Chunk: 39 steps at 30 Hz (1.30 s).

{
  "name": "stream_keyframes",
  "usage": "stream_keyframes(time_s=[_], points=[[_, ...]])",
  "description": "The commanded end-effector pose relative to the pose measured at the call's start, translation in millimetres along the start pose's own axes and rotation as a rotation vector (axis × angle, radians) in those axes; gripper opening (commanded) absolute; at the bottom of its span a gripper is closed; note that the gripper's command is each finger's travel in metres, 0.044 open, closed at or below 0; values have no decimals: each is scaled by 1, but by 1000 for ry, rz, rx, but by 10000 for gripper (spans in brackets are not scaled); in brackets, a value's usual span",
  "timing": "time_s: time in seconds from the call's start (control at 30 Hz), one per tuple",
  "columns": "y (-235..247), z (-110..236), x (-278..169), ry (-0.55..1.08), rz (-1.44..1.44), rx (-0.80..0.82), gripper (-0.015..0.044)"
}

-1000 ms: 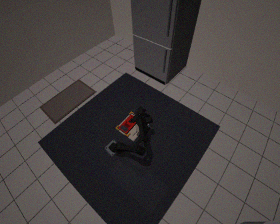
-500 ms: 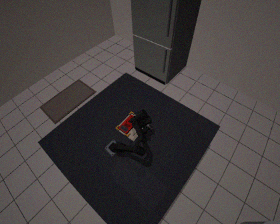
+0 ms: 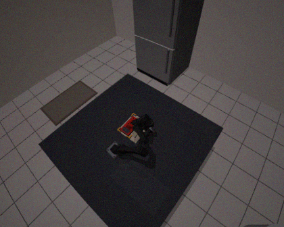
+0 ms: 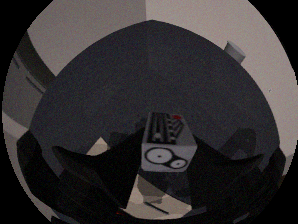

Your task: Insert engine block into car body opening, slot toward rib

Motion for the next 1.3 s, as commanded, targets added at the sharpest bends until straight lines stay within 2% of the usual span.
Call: stream_keyframes(time_s=[0.0,1.27], points=[[2,-5,-8,0,16,6,0],[10,-50,-49,-2,18,4,0]])
Point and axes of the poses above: the point midway between the two fingers, 35 mm back from their tips, its own z axis back along the fingers, its own y axis across the jaws, x = y × z, the point moved 4 cm from there along z, back along the fingers, and after that the axes turned 12 degrees about z, right-handed, at the moved point
